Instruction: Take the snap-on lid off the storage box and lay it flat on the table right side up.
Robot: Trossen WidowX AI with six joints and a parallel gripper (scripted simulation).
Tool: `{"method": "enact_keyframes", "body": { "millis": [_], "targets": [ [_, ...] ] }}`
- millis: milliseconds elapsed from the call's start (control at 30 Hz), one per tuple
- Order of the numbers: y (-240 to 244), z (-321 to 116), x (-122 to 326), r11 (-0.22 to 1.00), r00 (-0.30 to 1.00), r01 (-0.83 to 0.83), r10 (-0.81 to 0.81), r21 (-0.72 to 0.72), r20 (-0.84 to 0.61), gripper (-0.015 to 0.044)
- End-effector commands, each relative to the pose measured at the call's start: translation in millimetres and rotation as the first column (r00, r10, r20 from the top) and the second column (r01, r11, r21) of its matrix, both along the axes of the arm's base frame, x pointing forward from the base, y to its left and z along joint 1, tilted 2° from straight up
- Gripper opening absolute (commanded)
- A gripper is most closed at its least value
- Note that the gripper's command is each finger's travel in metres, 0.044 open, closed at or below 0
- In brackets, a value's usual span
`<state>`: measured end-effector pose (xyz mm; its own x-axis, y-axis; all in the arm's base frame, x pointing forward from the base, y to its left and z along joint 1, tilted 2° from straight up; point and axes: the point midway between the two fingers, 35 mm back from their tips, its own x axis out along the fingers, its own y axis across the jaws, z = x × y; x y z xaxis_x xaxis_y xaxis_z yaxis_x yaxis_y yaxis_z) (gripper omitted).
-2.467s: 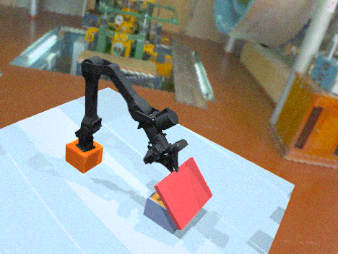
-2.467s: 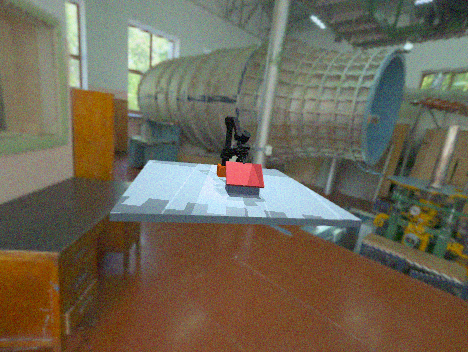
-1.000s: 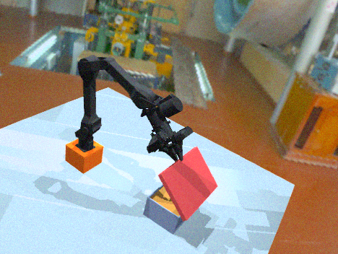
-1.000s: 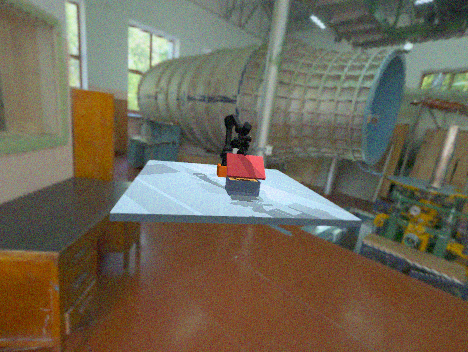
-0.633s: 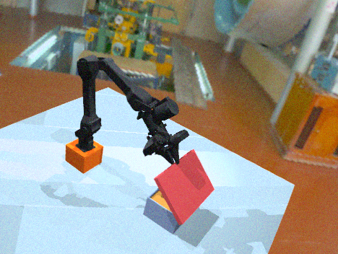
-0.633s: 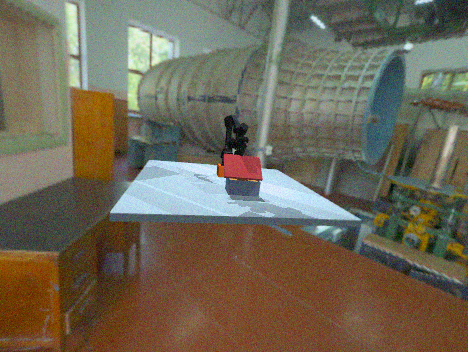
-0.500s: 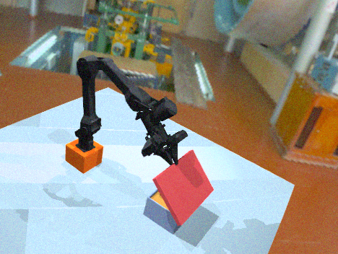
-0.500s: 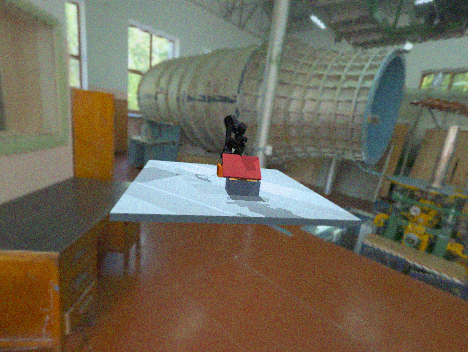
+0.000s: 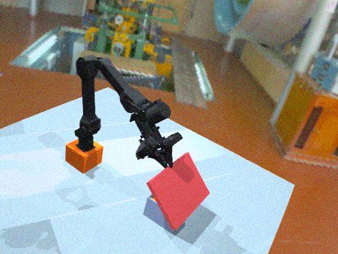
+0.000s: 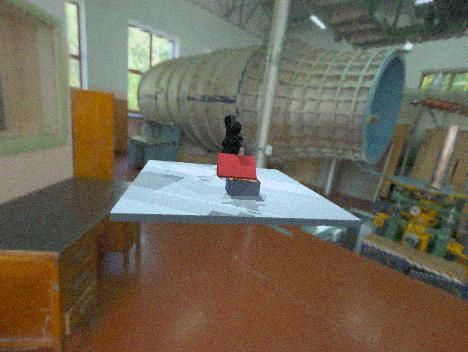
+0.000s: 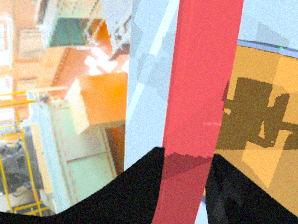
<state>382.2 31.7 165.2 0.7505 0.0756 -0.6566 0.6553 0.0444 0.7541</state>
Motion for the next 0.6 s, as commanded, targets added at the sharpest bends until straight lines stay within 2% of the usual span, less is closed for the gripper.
{"method": "enact_keyframes", "body": {
  "millis": [0, 567],
  "targets": [
    [-7.0, 2.2, 0.5, 1.0, 1.0, -0.004, 0.004, -0.003, 0.01, 0.0],
    [-41.2, 1.8, -0.1, 1.0, 1.0, -0.004, 0.004, -0.006, 0.01, 0.0]
  ]
}}
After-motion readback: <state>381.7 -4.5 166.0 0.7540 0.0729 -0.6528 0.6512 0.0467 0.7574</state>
